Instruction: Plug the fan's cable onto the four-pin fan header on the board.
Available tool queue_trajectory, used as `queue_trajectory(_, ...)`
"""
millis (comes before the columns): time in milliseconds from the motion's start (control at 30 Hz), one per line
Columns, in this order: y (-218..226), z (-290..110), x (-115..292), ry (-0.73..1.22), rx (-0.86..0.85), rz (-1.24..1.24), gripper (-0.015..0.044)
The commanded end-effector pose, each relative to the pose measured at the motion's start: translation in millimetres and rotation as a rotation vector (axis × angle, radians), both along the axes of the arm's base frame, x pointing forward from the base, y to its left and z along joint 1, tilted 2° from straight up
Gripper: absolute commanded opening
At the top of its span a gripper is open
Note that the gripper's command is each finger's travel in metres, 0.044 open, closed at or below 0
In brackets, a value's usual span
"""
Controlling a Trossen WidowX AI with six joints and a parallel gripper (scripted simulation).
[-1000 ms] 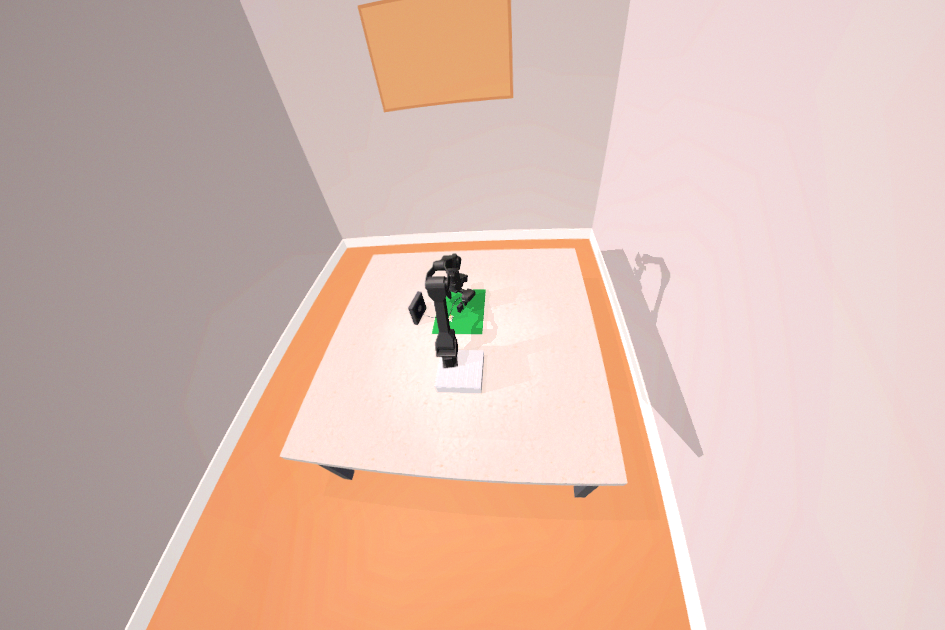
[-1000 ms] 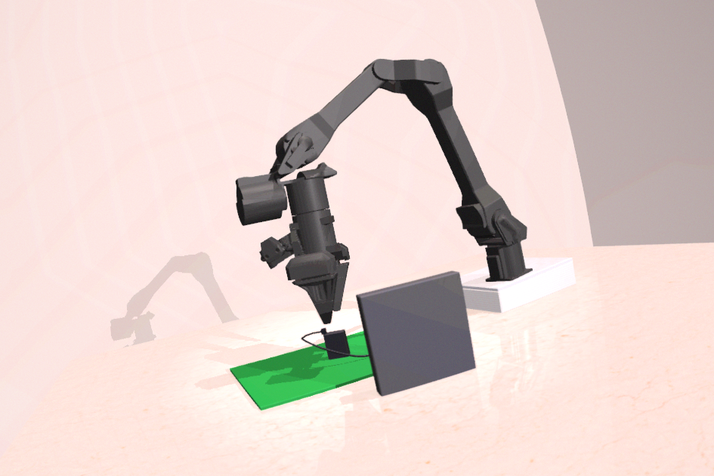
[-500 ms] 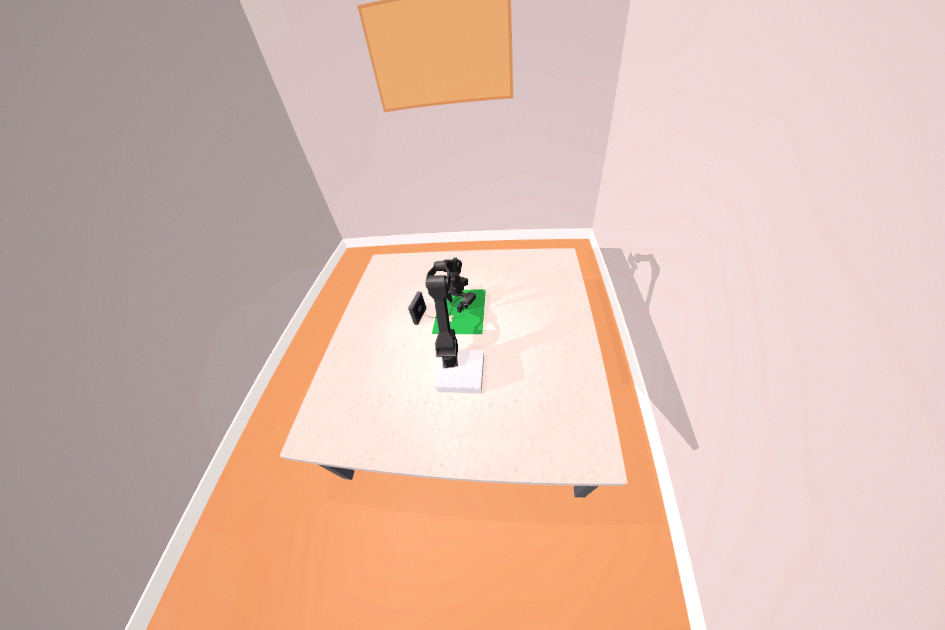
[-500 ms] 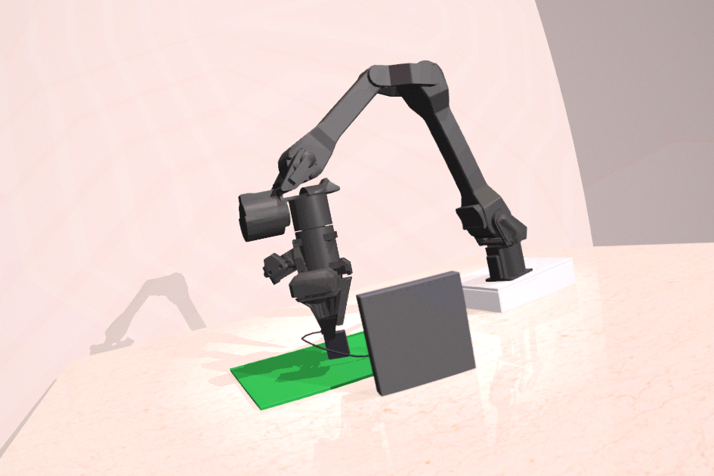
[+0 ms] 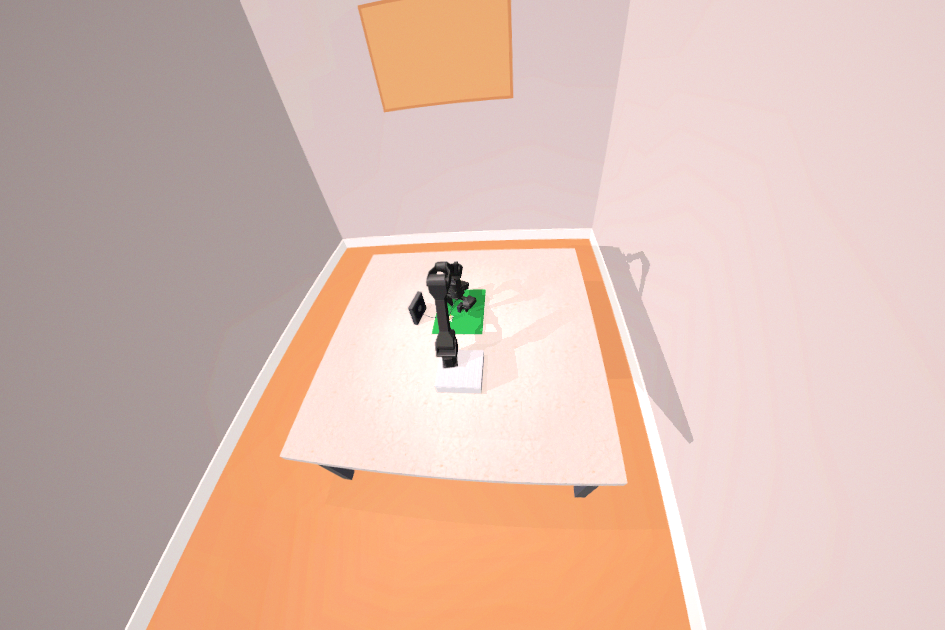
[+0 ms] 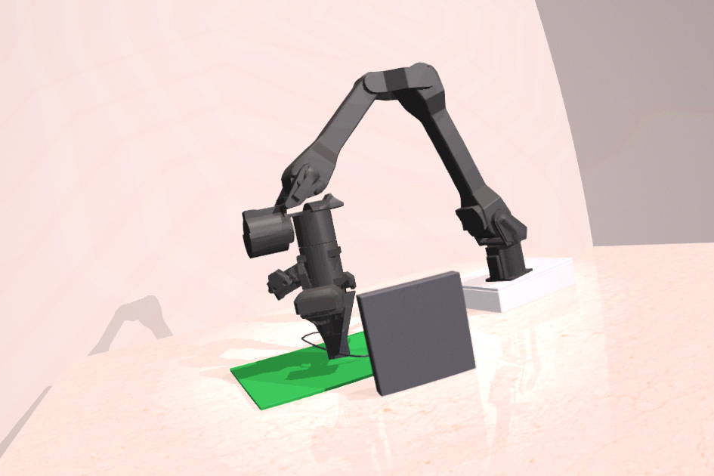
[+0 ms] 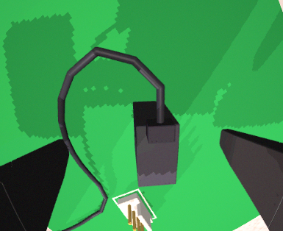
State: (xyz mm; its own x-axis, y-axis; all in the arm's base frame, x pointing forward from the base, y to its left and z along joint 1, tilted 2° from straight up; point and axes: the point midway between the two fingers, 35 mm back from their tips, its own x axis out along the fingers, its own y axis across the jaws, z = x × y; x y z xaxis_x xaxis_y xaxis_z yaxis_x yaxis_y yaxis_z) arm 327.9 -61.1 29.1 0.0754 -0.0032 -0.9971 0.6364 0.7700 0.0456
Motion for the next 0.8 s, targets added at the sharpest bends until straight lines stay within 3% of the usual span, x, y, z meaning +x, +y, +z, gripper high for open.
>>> queue_trajectory(0, 0.0, -6.1, -3.4, 0.013, -0.002, -0.004, 0.044)
queue_trajectory(233, 0.0, -6.1, -3.4, 0.013, -0.002, -0.004, 0.044)
queue_trajectory(300, 0.3, -3.9, -1.3, 0.006, 0.001, 0.0, 0.0387)
queue_trajectory(767, 0.3, -3.9, -1.3, 0.006, 0.001, 0.0, 0.0294)
